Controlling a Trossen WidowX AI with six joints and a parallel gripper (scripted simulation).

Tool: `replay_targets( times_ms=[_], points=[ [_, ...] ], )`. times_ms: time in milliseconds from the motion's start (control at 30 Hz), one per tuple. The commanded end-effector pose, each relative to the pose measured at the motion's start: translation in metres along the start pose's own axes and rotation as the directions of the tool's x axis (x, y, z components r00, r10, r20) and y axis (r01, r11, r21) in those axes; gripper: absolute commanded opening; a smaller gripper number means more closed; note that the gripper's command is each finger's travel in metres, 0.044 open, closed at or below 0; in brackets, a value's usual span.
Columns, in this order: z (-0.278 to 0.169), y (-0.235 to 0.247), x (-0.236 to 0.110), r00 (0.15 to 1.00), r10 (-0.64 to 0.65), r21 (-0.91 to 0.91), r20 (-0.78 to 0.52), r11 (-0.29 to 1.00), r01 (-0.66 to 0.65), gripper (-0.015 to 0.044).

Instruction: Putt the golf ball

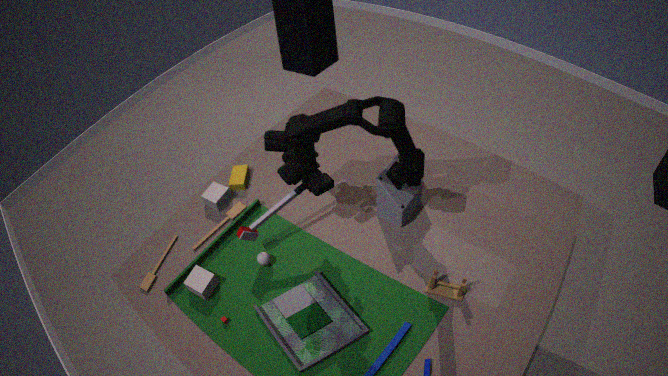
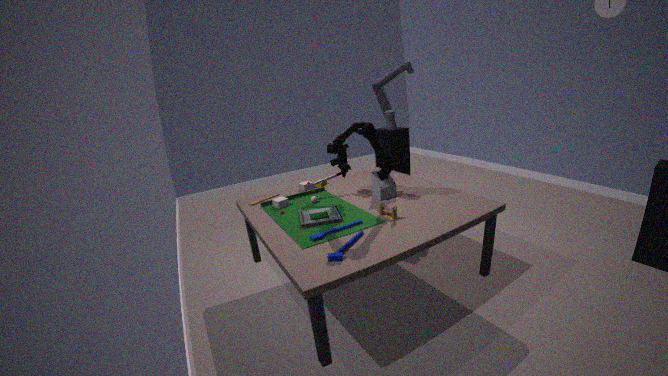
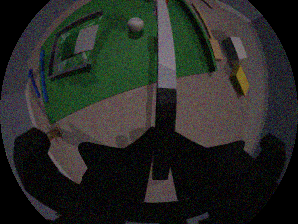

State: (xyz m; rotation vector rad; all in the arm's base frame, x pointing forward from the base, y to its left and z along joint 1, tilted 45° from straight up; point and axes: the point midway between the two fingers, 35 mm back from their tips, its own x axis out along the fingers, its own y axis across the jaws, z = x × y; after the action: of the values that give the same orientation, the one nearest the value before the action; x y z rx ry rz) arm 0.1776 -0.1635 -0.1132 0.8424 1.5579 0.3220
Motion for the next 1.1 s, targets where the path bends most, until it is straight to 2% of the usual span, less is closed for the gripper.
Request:
replay_targets(
  times_ms=[0,833,1067],
  points=[
    [-0.004,0.003,0.022,1.000,0.019,0.013,-0.012,1.000,-0.019,0.0000],
    [-0.005,0.004,0.054,1.000,0.020,0.013,-0.012,1.000,-0.020,0.0000],
    [-0.004,0.003,0.052,1.000,0.011,0.003,-0.012,1.000,-0.011,0.0000]
  ],
)
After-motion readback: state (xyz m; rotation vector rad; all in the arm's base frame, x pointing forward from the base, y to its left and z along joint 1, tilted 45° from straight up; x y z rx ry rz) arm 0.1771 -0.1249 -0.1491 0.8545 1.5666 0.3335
